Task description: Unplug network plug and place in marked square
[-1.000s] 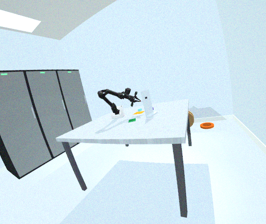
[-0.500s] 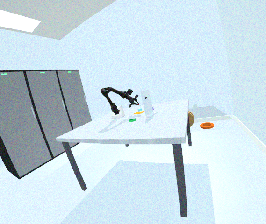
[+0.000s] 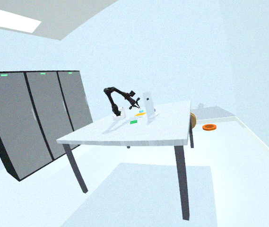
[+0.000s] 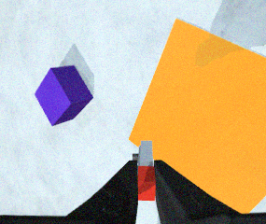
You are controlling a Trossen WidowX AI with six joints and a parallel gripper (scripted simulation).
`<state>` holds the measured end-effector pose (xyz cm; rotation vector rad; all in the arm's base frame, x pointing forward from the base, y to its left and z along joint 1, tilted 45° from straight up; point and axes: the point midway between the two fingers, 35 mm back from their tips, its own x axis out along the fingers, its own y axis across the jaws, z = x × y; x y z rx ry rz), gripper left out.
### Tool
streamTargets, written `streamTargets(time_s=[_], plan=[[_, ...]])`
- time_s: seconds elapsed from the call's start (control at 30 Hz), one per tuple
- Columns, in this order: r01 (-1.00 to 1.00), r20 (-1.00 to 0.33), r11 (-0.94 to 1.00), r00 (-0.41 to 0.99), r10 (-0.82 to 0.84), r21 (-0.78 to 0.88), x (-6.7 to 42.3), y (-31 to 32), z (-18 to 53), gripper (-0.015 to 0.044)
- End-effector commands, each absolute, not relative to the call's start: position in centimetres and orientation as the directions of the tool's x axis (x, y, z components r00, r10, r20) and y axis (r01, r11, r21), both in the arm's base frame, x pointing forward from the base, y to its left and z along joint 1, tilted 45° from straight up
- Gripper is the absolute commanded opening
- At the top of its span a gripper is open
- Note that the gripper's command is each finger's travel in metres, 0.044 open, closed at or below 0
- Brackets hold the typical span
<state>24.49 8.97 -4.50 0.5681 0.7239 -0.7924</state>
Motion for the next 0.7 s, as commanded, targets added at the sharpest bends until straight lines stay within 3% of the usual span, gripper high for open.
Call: streamTargets(time_s=[0.0, 0.67], plan=[[0.797, -0.755, 0.579, 0.485, -0.441, 0.173, 24.4, 8.5, -5.1, 0.0], [0.797, -0.755, 0.579, 0.485, -0.441, 0.173, 24.3, 6.6, -7.1, 0.0]])
